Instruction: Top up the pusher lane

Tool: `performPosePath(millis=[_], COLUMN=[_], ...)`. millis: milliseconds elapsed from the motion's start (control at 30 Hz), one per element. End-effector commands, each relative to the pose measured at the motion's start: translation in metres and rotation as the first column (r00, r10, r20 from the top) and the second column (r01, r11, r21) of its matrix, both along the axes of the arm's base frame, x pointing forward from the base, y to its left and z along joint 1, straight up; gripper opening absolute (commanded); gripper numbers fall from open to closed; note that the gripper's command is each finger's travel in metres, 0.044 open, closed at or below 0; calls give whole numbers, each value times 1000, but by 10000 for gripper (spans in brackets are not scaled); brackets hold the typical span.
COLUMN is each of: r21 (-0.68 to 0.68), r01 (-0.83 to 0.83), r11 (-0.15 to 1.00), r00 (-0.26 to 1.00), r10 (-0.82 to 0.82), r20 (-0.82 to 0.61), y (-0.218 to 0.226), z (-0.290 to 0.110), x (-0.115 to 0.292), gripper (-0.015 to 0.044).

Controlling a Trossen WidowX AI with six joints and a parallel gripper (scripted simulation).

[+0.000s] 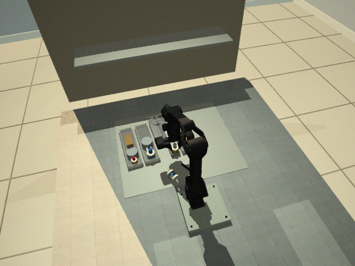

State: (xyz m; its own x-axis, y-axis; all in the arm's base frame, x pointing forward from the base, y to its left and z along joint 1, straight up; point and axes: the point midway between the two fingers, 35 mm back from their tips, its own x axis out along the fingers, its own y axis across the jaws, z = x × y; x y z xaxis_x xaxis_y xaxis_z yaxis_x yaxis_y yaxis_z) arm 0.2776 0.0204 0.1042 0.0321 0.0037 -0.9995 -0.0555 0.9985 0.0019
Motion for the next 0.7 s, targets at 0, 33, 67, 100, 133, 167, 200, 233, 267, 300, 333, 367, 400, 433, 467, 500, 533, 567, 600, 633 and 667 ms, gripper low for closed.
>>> performPosePath(millis=[0, 33, 67, 100, 133, 167, 200, 233, 267, 300, 333, 367, 400, 433, 467, 500, 533, 567, 600, 633, 667], r21=[-3, -3, -3, -3, -3, -3, -3, -3, -3, -3, -3, -3, -3, -3, -3, -3, -3, -3, -3, -3, -3], r01=[10, 10, 10, 10, 10, 10, 10, 10, 10, 10, 10, 10, 10, 10, 10, 10, 10, 10, 10, 10, 10], r11=[1000, 1000, 1000, 1000, 1000, 1000, 1000, 1000, 1000, 1000, 1000, 1000, 1000, 1000, 1000, 1000, 1000, 1000, 1000, 1000, 1000], r00=[1000, 1000, 1000, 1000, 1000, 1000, 1000, 1000, 1000, 1000, 1000, 1000, 1000, 1000, 1000, 1000, 1000, 1000, 1000, 1000, 1000], r10=[-10, -10, -10, -10, -10, -10, -10, -10, -10, -10, -10, -10, -10, -10, -10, -10, -10, -10, -10, -10, -10], r20=[-2, -2, -2, -2, -2, -2, -2, -2, -2, -2, -2, -2, -2, -2, -2, -2, -2, -2, -2, -2, -2], y=[-9, -9, -9, -9, -9, -9, -9, -9, -9, -9, -9, -9, -9, -9, -9, -9, -9, -9, -9, -9, -9], z=[-4, -5, -6, -8, -10, -13, -15, -19, -23, -26, -28, -28, -28, -28, -28, -28, -28, -28, -28, -28, -28], x=[3, 3, 3, 3, 3, 4, 4, 4, 4, 4, 3, 3, 3, 3, 3, 3, 4, 4, 4, 5, 5], gripper=[0, 0, 0, 0, 0, 0, 0, 0, 0, 0, 0, 0, 0, 0, 0, 0, 0, 0, 0, 0, 0])
